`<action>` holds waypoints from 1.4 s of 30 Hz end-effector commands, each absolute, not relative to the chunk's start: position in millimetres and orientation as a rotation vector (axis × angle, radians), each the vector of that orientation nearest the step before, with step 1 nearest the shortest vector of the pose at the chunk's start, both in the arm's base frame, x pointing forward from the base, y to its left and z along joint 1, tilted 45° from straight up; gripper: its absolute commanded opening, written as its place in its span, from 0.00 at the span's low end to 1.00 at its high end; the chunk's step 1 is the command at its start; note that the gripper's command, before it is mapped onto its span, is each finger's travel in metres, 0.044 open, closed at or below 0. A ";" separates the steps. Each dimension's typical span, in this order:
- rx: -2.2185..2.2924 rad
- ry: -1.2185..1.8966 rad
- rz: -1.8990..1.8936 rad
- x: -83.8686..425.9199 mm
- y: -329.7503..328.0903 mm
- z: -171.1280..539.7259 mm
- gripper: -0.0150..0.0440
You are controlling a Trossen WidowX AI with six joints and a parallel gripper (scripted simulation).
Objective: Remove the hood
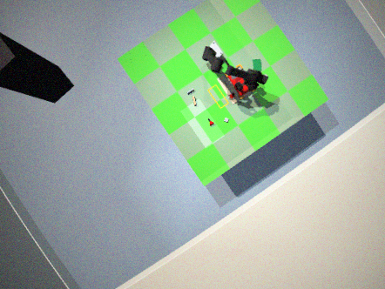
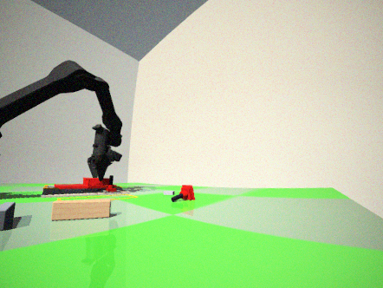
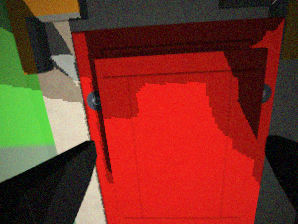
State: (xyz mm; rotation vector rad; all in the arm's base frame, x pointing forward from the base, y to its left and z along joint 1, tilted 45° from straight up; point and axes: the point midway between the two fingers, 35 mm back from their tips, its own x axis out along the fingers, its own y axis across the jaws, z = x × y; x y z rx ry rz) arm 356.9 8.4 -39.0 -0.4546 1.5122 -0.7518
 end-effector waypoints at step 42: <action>-0.455 1.513 -0.751 357.5 11.5 -35.9 0.25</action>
